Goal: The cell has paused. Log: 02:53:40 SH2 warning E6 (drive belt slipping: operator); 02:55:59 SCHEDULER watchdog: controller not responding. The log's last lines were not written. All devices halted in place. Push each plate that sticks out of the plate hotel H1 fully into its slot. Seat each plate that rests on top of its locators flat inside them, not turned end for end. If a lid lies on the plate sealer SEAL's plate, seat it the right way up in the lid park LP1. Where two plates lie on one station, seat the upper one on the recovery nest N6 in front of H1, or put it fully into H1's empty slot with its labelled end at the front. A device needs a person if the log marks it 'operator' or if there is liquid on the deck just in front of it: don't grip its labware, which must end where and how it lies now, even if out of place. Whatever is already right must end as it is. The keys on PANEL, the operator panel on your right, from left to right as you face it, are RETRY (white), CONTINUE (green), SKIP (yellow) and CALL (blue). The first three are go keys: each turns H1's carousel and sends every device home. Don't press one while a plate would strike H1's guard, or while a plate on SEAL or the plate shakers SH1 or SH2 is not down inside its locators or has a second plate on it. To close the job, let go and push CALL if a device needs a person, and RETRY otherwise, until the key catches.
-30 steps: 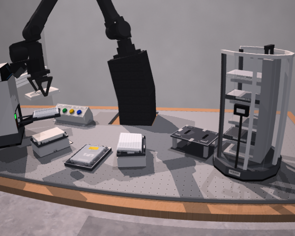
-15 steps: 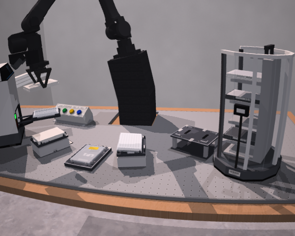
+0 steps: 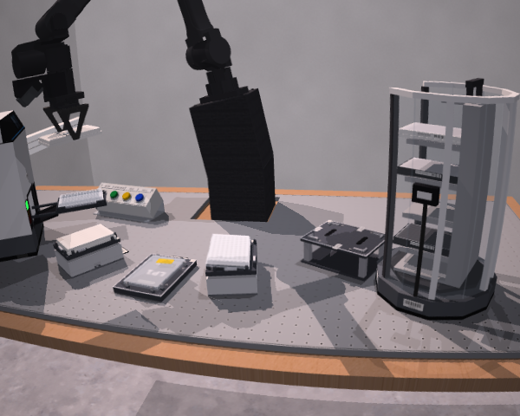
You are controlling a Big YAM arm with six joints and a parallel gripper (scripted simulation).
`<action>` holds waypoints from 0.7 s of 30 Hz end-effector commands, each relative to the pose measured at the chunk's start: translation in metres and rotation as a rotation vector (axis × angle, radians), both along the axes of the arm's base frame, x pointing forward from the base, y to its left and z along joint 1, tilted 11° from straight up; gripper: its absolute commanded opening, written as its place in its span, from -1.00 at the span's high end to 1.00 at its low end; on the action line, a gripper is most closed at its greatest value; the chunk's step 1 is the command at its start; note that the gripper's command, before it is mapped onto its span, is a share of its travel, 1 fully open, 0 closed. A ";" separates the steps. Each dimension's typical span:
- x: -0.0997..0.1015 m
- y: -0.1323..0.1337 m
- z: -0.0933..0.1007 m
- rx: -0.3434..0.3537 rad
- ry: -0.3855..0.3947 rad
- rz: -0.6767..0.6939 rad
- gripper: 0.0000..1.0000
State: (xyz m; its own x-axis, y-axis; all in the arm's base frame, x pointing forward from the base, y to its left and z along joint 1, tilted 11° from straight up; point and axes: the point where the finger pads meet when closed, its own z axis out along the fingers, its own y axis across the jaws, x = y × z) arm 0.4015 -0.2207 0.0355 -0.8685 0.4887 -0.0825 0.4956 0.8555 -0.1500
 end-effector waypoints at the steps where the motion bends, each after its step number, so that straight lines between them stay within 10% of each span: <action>1: 0.026 -0.002 0.047 -0.040 -0.080 0.006 -0.68; 21: 0.024 0.003 0.080 -0.043 -0.086 0.008 -0.68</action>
State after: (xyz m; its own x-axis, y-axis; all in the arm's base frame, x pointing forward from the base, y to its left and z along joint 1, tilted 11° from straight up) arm 0.4040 -0.2143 0.0811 -0.8687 0.4859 -0.0965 0.4953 0.8558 -0.1492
